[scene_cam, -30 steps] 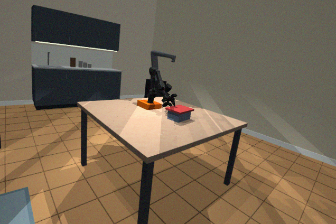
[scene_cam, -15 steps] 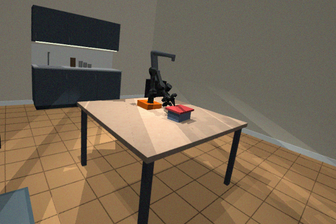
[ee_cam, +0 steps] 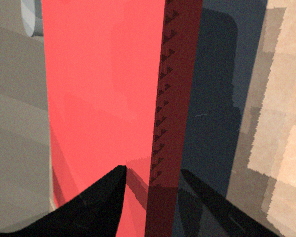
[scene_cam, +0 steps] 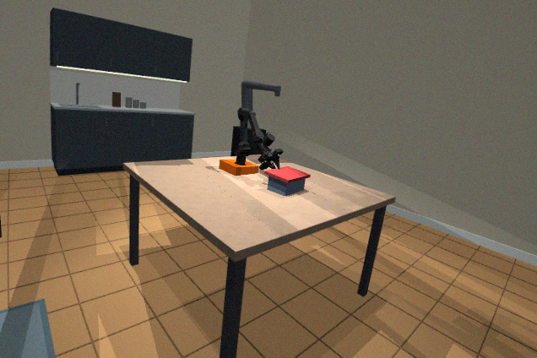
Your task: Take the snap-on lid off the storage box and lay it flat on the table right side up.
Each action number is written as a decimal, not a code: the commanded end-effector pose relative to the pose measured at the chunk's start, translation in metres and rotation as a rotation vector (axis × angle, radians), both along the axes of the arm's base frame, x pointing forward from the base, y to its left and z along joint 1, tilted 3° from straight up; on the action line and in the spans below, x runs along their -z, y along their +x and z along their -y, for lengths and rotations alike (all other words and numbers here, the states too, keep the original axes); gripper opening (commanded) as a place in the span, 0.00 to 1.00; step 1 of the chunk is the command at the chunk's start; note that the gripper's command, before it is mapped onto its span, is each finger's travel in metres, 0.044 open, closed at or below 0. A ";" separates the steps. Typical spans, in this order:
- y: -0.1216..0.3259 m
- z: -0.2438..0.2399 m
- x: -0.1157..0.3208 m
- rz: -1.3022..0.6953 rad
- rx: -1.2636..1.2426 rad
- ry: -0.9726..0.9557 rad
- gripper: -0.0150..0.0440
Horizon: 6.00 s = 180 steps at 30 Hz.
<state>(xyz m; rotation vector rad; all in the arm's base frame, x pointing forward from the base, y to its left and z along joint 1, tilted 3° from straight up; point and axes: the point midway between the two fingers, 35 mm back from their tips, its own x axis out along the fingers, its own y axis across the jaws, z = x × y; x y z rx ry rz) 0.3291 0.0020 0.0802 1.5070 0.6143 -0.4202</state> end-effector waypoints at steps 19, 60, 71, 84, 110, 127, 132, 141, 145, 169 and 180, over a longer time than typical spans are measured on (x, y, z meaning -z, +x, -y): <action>0.000 0.000 -0.007 0.005 -0.001 -0.001 0.25; 0.003 0.000 -0.005 0.004 0.000 0.000 0.25; 0.004 0.000 -0.006 0.004 0.000 0.000 0.25; 0.005 0.000 -0.006 0.004 0.000 0.000 0.25; 0.007 -0.001 -0.006 0.004 0.000 0.000 0.25; 0.007 0.000 -0.024 0.003 0.004 0.000 0.25; 0.008 0.000 -0.030 0.003 0.004 0.000 0.25; 0.011 0.000 -0.042 0.004 0.004 0.000 0.25; 0.012 0.000 -0.047 0.004 0.004 0.000 0.25; 0.027 0.000 -0.080 0.005 0.004 0.000 0.25; 0.026 0.001 -0.094 0.005 0.004 0.000 0.25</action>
